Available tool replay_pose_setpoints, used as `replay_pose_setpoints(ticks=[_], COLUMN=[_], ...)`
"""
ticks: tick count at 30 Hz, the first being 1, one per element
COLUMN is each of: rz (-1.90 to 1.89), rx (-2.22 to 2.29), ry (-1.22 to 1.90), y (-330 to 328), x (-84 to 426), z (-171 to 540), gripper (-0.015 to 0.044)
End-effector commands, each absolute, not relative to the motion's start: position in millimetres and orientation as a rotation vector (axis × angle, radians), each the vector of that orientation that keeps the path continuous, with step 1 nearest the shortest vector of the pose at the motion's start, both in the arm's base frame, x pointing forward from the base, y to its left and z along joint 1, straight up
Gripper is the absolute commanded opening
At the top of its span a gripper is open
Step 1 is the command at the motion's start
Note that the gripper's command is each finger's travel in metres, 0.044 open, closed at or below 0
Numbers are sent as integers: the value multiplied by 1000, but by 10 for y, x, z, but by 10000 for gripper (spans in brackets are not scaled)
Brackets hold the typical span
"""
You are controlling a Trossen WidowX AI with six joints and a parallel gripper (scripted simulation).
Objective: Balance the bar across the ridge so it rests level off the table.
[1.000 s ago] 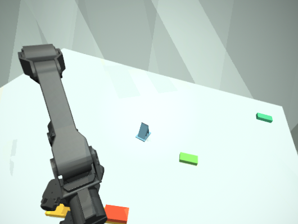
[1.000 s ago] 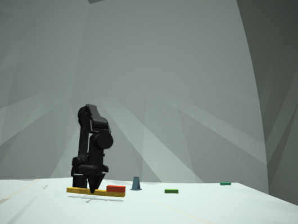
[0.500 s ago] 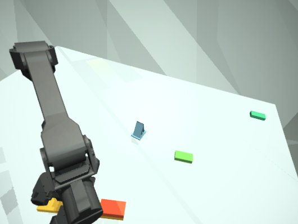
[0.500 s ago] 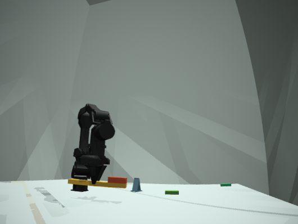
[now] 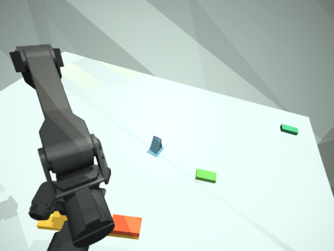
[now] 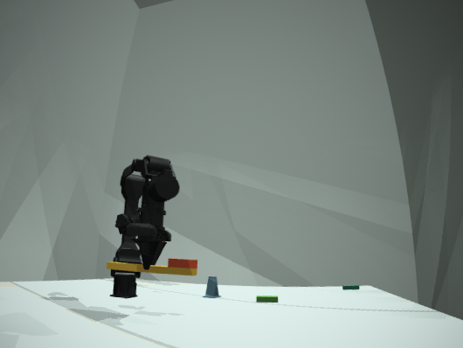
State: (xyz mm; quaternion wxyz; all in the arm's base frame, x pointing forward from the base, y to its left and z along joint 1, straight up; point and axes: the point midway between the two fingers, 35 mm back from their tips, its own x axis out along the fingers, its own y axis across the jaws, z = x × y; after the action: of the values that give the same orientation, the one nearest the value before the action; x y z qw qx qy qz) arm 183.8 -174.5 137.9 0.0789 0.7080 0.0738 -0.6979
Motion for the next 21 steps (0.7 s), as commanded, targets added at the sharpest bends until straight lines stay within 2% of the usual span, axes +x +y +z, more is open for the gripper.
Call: replay_pose_setpoints(ticks=[1, 9, 21], rz=[-2087, -2084, -2002], rx=[2117, 2112, 2033], ry=[209, 216, 356], y=[-1741, -1702, -1368], x=[1823, 1816, 2107], z=[1512, 1649, 1653], gripper=[0, 0, 0])
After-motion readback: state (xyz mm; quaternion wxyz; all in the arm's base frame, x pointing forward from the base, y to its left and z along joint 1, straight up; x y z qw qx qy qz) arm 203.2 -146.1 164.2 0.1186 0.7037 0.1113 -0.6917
